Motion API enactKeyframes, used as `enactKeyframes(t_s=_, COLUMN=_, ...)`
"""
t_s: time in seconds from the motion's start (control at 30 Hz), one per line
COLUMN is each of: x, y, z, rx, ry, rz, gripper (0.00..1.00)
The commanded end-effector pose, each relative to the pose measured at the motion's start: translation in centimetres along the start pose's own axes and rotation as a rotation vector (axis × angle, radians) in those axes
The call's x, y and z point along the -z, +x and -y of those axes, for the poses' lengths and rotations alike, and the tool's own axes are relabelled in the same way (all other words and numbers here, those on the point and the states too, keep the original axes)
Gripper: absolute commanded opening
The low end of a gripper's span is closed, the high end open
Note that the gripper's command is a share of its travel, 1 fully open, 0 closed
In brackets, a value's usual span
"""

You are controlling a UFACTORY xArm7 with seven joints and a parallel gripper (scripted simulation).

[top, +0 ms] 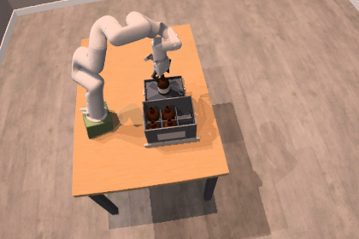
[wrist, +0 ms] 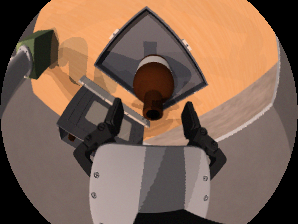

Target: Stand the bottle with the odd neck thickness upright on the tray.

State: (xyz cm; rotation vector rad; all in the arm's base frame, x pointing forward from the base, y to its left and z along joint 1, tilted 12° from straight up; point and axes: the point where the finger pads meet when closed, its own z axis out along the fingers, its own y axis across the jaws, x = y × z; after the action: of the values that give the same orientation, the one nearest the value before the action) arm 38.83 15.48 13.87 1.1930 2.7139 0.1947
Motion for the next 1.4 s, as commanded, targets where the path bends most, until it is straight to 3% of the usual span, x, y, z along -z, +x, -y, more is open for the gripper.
enactKeyframes(t_s=0.0, x=0.1, y=0.0, z=-0.1, rx=0.0, ry=-0.003, rz=0.001, gripper=1.0)
enactKeyframes(t_s=0.6, x=0.9, y=0.0, z=-0.1, rx=0.0, ry=-0.003, rz=0.001, gripper=1.0)
enactKeyframes(t_s=1.37, x=5.8, y=0.0, z=-0.1, rx=0.0, ry=-0.003, rz=0.001, gripper=1.0)
